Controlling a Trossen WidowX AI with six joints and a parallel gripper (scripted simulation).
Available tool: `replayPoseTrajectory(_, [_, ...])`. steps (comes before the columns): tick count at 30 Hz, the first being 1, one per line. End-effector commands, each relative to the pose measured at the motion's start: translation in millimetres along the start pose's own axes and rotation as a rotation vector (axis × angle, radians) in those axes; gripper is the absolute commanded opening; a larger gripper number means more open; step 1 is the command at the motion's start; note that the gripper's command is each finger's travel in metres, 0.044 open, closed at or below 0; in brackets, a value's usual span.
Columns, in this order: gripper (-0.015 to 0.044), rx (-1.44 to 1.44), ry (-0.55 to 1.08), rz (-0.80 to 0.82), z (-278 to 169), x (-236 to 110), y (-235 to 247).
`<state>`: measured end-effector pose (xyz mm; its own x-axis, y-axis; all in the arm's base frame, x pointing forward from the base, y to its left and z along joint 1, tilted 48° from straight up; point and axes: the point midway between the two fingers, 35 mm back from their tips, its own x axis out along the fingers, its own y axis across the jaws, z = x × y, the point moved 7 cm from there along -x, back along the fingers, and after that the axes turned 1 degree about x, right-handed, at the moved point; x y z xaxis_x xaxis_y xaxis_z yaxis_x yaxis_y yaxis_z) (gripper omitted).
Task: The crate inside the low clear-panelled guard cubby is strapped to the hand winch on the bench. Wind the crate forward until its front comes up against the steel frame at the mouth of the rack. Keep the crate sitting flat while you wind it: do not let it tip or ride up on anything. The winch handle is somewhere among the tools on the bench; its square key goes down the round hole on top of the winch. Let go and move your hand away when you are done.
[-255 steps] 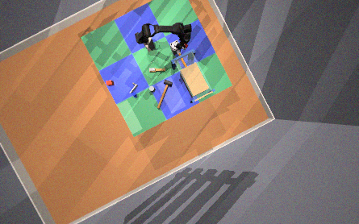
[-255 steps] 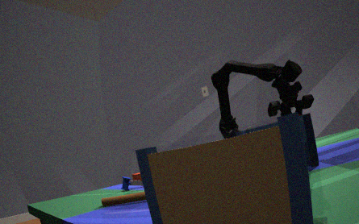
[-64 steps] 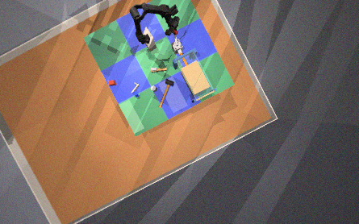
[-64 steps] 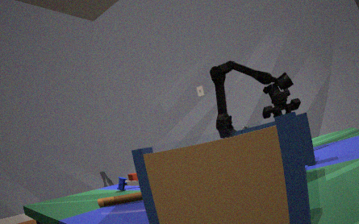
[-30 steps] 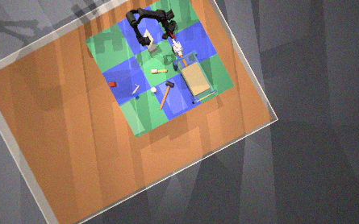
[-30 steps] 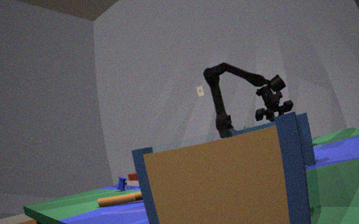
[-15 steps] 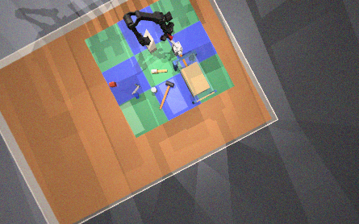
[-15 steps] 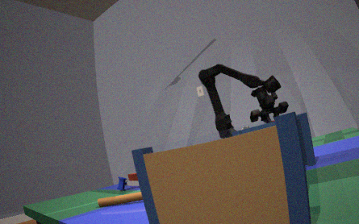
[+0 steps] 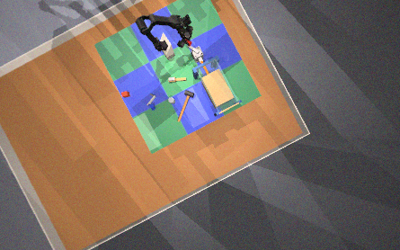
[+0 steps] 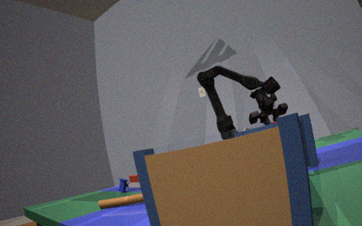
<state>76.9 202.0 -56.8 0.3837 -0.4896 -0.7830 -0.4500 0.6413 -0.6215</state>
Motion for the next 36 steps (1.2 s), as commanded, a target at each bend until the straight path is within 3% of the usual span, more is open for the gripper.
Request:
replayPoseTrajectory(1, [0.0,0.005,-0.004,-0.057,2,6,-18])
replayPoseTrajectory(36, [0.0,0.006,-0.004,-0.06,17,11,-55])
